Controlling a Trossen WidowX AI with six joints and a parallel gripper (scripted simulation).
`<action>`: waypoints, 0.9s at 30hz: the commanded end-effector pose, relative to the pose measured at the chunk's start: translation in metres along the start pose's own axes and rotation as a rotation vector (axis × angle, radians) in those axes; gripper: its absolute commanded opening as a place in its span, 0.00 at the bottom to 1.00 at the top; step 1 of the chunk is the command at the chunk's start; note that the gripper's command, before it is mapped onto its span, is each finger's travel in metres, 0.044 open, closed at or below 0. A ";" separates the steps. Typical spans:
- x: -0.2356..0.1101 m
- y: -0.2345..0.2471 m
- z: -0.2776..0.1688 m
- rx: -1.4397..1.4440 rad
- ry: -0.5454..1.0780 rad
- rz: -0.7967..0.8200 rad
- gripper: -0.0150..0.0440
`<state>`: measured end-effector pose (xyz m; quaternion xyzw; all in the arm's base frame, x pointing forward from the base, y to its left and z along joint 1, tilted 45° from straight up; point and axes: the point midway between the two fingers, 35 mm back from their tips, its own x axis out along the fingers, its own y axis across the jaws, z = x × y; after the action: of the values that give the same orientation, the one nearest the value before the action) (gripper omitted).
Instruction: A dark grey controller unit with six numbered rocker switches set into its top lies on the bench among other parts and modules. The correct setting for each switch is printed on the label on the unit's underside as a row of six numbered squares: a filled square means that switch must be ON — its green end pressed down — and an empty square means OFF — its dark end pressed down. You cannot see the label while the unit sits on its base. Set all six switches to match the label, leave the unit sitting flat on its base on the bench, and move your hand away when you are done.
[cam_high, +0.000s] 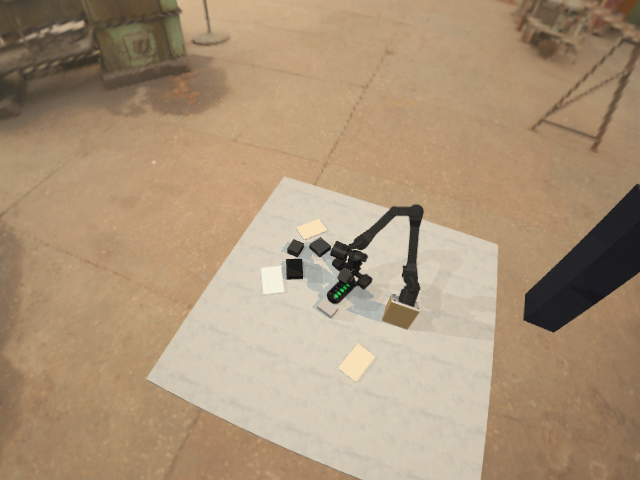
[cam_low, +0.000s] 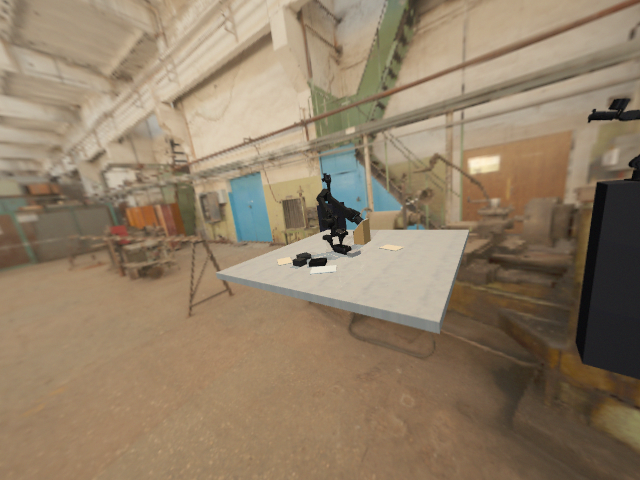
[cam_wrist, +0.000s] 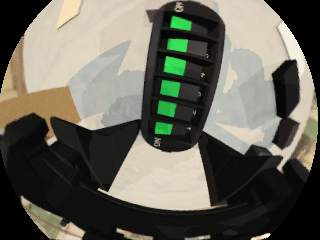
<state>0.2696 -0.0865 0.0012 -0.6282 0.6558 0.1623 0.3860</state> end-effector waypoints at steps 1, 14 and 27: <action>0.001 0.000 -0.001 -0.002 0.005 -0.001 0.71; 0.001 -0.005 -0.001 -0.001 0.005 -0.001 0.26; 0.001 -0.017 -0.002 -0.001 0.005 -0.002 0.25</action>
<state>0.2751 -0.0877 0.0027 -0.6291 0.6581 0.1727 0.3759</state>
